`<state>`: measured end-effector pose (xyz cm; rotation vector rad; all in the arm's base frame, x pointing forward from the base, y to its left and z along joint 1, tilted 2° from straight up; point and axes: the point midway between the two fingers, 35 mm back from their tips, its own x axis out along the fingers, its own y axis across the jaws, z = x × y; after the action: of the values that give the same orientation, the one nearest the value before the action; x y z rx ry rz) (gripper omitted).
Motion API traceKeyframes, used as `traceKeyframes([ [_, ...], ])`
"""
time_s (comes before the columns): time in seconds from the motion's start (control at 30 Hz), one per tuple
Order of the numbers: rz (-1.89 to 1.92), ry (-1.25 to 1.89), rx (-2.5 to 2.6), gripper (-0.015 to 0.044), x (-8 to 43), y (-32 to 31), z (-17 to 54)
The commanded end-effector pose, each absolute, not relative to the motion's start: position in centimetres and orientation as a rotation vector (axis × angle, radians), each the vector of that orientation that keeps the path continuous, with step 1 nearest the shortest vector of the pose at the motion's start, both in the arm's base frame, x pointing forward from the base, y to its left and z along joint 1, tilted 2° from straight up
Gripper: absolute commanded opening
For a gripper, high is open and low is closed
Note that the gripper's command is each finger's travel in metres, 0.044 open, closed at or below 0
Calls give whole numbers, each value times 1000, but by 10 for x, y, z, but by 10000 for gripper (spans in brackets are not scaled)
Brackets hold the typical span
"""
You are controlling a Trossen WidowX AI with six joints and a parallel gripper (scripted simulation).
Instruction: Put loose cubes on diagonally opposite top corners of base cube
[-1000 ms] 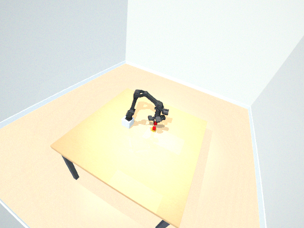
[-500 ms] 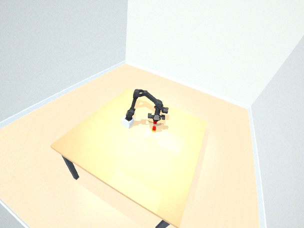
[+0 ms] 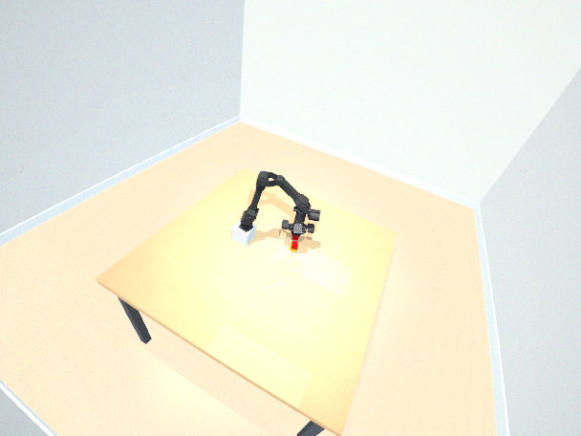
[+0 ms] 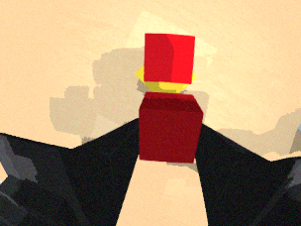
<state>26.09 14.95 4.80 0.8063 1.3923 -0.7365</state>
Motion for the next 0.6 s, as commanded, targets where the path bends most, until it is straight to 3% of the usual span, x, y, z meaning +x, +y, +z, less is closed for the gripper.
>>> traceKeyframes([
  [0.0, -741, 1395, 818, 105, 261, 150, 46],
  [0.57, -716, 1384, 770, 105, 264, 152, 18],
])
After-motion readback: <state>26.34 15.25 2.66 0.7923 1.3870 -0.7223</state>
